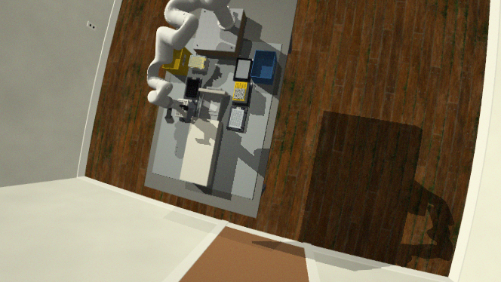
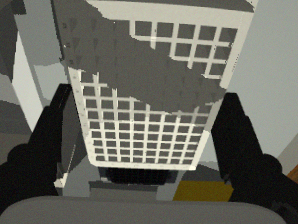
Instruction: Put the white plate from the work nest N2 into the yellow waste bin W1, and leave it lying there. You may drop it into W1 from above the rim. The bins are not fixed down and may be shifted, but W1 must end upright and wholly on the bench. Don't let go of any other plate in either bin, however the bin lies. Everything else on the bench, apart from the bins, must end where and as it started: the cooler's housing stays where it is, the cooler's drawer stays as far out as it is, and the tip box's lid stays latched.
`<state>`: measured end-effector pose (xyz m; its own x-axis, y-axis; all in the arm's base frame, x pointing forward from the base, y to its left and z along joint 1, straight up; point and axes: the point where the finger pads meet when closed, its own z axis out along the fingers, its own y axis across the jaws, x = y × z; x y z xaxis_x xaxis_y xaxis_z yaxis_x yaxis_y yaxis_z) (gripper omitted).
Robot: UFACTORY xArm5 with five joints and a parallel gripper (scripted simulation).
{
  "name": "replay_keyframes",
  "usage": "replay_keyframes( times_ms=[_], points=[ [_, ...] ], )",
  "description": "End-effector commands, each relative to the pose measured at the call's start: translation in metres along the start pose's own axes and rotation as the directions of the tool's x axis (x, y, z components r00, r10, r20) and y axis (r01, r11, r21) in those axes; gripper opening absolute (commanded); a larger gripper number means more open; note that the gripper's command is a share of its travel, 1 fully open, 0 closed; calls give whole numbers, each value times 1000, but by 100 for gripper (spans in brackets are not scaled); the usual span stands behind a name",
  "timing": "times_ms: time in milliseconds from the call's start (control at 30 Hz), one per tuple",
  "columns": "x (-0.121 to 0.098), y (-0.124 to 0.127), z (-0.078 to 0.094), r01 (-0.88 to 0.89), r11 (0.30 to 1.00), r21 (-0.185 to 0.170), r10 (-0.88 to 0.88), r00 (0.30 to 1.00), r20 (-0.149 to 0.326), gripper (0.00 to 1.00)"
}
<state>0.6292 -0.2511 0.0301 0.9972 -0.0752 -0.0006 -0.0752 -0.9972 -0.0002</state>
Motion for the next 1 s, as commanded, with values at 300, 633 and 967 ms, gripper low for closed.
replay_keyframes(
  times_ms=[300, 633, 967],
  points=[
    [2, 1, -23, 0, 1000, -2, 0, 1000, -6, 0],
    [1, 1, -38, 0, 1000, -2, 0, 1000, -6, 0],
    [1, 1, -52, 0, 1000, -2, 0, 1000, -6, 0]
  ],
)
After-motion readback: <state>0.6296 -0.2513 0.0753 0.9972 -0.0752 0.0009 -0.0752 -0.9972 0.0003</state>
